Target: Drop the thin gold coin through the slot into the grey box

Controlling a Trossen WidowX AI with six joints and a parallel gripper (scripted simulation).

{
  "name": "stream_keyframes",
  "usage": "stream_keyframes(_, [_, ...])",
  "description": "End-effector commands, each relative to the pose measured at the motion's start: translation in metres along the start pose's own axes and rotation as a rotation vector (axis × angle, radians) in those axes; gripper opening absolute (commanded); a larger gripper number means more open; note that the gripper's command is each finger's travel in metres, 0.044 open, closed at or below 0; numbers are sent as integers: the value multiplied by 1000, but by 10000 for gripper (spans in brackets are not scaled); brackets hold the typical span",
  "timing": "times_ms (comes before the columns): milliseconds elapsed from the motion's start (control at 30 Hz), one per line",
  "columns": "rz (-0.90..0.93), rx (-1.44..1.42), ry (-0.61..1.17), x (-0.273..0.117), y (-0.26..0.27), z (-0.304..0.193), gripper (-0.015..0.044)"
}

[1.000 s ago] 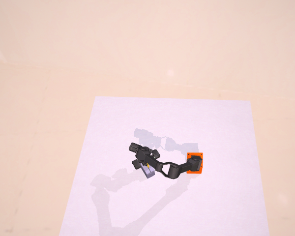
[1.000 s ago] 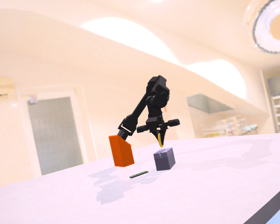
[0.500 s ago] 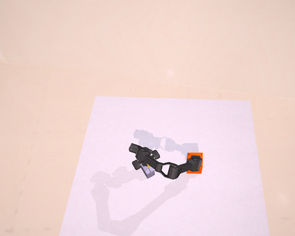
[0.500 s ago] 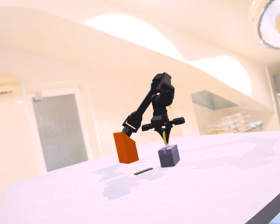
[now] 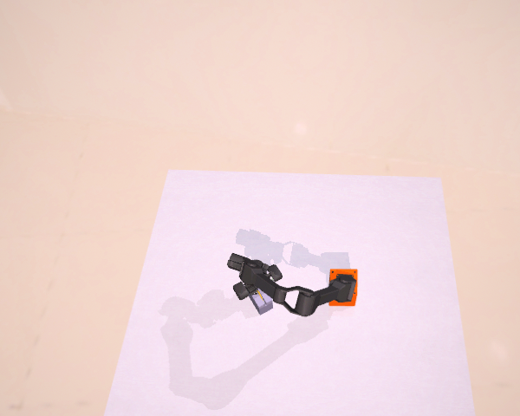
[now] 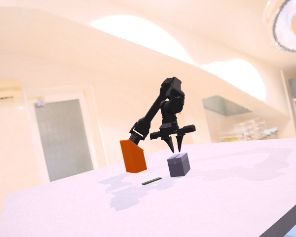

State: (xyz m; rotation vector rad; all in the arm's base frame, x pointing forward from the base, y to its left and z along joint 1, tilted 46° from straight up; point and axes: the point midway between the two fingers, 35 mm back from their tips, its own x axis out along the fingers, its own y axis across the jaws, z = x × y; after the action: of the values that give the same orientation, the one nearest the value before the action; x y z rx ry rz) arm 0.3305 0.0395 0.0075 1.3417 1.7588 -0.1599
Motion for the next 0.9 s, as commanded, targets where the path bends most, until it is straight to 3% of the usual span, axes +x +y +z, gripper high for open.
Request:
stream_keyframes(0, [-1,-2,0,0,0,0,161])
stream_keyframes(233, [-1,-2,0,0,0,0,161])
stream_keyframes(500, [-1,0,-1,-20,0,0,371])
stream_keyframes(600, [-1,6,4,-50,-2,-1,440])
stream_keyframes(867, [-1,8,6,-60,-3,-2,440])
